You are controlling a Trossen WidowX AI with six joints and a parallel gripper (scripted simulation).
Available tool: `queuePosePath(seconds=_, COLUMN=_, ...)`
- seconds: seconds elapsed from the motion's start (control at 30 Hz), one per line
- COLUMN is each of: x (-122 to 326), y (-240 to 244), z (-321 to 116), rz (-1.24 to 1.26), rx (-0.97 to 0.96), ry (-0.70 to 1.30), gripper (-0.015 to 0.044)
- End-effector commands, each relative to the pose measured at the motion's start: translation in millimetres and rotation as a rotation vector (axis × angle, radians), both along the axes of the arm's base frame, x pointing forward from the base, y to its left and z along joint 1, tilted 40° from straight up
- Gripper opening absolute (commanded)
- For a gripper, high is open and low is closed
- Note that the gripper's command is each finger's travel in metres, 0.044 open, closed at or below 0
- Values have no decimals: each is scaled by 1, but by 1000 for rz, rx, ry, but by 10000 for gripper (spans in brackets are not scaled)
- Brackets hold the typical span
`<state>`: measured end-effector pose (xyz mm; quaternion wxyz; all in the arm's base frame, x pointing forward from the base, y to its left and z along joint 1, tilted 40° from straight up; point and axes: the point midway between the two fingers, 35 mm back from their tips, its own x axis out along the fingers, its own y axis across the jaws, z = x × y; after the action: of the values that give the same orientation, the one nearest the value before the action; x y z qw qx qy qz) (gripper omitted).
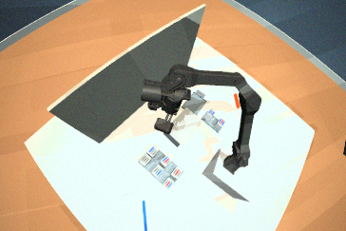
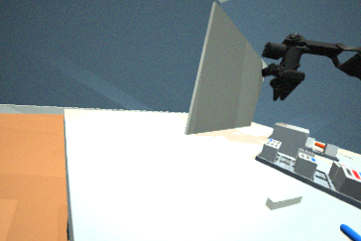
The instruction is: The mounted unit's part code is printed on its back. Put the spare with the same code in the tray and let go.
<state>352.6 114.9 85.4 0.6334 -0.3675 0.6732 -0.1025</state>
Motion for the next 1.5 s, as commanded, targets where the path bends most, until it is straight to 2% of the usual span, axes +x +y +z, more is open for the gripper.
queuePosePath(seconds=0.0, x=-35, y=32, z=-50, rz=288, rx=-23, ry=254, gripper=440)
queuePosePath(seconds=0.17, x=-96, y=59, z=-111, rz=738, rx=-61, ry=621, gripper=440)
queuePosePath(seconds=0.27, x=-115, y=62, z=-127, rz=862, rx=-74, ry=725, gripper=440)
queuePosePath(seconds=0.43, x=-115, y=62, z=-127, rz=862, rx=-74, ry=725, gripper=440)
queuePosePath(seconds=0.6, x=-113, y=42, z=-151, rz=862, rx=-75, ry=725, gripper=309)
queuePosePath(seconds=0.63, x=-113, y=38, z=-156, rz=862, rx=-76, ry=725, gripper=300)
queuePosePath(seconds=1.47, x=-107, y=24, z=-180, rz=862, rx=-76, ry=724, gripper=300)
